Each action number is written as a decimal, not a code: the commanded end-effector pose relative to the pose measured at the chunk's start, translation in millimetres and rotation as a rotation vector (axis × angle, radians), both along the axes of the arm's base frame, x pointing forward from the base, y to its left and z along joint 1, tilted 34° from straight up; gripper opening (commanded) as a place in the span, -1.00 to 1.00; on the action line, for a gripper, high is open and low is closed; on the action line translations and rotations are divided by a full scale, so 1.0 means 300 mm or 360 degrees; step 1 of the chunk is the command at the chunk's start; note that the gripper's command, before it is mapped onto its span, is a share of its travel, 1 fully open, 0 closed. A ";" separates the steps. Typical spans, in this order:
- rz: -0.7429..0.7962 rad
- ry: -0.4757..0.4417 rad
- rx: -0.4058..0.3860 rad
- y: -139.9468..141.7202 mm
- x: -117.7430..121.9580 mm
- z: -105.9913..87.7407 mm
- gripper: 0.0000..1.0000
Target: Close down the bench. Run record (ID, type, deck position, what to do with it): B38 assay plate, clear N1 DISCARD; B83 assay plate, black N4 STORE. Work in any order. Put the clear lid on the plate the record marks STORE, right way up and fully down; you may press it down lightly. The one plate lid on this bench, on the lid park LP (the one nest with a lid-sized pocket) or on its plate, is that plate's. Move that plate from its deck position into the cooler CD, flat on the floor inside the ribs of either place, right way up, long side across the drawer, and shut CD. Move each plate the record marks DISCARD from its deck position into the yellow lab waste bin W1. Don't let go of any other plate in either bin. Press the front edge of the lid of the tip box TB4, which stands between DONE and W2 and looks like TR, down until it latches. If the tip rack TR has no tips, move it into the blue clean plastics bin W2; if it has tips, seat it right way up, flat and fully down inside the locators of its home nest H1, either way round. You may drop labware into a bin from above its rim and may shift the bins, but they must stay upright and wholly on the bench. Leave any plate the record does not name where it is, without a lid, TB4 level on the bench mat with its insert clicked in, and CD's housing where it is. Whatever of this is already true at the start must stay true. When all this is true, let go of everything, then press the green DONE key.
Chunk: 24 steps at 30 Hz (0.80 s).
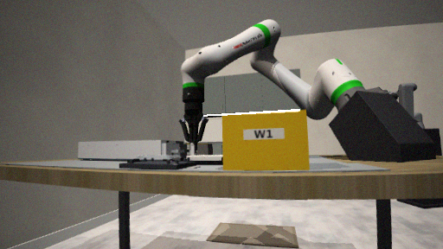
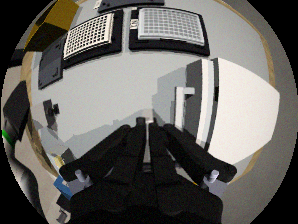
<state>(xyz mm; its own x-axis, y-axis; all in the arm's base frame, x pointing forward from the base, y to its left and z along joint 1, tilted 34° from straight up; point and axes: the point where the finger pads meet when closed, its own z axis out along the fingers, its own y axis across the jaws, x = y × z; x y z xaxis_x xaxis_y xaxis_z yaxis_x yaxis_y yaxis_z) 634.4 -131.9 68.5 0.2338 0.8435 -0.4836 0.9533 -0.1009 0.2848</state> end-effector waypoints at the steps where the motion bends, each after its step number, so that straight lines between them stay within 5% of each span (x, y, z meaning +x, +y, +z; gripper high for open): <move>1: 0.0000 -0.0001 0.0000 0.002 -0.011 -0.003 -1.00; 24: 0.0000 -0.0001 0.0000 0.009 -0.081 -0.024 -1.00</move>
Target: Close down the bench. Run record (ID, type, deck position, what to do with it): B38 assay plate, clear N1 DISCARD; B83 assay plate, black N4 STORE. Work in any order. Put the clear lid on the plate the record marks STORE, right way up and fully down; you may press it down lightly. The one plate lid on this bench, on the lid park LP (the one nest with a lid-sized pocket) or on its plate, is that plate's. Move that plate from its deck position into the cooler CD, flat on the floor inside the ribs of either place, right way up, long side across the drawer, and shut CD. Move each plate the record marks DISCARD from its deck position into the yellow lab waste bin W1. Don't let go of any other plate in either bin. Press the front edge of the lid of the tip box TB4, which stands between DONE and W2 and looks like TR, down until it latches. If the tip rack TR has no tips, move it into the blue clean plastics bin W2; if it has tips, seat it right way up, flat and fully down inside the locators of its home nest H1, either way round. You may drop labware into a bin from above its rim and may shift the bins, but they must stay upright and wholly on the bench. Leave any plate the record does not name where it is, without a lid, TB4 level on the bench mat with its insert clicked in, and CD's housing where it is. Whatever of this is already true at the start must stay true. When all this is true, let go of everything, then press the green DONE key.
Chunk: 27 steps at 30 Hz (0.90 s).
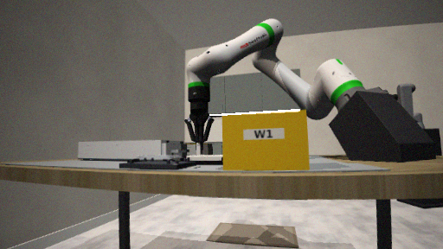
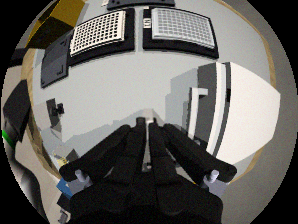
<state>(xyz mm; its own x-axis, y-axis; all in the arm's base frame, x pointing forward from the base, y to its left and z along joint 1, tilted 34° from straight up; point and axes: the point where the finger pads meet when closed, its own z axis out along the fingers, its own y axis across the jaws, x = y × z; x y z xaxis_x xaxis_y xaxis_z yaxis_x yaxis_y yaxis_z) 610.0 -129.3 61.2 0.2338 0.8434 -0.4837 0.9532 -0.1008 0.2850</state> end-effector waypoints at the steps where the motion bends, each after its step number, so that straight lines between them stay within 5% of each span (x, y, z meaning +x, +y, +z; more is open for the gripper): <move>1: 0.0000 -0.0001 0.0000 0.001 0.001 0.001 -1.00; 27: 0.0000 -0.0001 0.0000 0.043 -0.015 0.067 -1.00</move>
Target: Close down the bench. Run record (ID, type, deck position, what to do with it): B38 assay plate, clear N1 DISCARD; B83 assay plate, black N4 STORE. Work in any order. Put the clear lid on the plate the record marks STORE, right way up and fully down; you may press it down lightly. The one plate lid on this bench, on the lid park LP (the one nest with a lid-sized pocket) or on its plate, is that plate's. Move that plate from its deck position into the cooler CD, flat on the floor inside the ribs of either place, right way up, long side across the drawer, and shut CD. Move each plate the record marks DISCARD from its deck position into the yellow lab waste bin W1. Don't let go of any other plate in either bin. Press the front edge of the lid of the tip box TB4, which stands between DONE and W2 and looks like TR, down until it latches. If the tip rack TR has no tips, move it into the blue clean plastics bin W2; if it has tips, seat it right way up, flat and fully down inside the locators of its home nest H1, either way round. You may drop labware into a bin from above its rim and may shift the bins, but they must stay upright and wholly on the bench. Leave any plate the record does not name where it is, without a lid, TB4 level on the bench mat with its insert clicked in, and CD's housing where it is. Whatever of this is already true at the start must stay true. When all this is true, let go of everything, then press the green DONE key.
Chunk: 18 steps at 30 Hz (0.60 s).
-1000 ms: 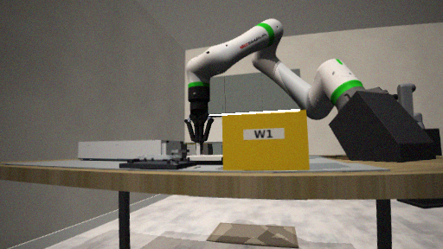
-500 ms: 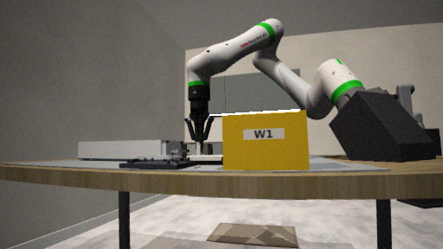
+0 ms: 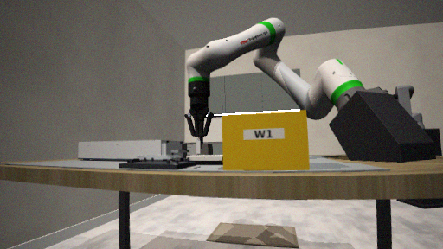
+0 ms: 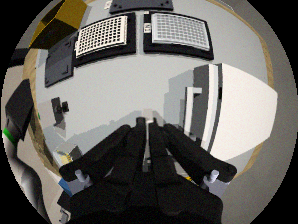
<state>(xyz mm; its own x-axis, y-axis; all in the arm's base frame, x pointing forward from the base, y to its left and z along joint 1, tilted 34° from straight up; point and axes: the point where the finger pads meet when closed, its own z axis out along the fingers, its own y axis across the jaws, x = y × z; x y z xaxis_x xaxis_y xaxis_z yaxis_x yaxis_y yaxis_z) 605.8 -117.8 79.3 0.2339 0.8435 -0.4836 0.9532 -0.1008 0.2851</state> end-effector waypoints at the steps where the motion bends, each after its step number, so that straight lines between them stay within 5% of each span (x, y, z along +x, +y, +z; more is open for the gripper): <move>1: 0.0000 -0.0001 0.0000 0.007 -0.002 0.010 -1.00; 18: 0.0000 -0.0001 0.0000 0.042 -0.015 0.066 -1.00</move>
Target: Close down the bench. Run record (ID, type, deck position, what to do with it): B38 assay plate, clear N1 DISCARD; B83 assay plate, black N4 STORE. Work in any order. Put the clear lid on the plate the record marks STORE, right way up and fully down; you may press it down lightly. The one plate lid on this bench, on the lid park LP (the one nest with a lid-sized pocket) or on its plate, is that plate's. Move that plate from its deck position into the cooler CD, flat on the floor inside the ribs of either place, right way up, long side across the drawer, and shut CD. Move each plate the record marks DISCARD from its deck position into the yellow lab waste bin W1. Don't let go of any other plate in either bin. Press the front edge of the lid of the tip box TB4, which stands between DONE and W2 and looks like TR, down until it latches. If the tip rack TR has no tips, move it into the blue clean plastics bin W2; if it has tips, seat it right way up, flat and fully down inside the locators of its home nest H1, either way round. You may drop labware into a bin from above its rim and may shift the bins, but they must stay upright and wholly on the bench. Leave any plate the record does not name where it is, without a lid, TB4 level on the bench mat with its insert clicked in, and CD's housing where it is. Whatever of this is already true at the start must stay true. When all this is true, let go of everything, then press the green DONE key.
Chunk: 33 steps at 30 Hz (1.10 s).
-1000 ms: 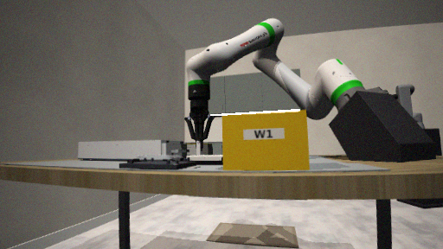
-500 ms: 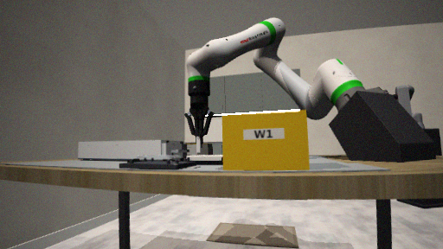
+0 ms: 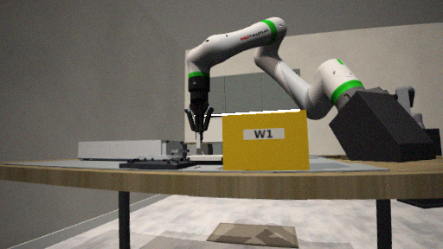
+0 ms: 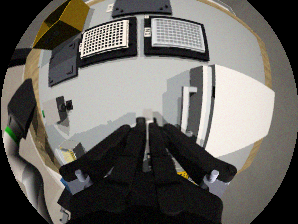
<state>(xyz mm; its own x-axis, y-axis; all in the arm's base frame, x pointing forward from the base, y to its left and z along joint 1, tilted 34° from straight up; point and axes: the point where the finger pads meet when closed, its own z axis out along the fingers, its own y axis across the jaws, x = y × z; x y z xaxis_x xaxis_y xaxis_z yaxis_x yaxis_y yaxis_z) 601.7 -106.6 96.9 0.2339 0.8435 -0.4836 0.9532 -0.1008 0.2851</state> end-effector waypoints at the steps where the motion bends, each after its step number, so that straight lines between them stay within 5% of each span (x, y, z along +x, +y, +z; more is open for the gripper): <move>1: 0.0000 -0.0001 0.0000 0.007 -0.002 0.010 -1.00; 33: 0.0000 -0.0001 0.0000 0.073 -0.026 0.113 -1.00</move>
<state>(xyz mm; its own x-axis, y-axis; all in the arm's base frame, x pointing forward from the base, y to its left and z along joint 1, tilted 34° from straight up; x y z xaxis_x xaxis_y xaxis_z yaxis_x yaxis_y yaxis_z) 594.3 -86.2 128.9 0.2339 0.8435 -0.4836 0.9532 -0.1008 0.2851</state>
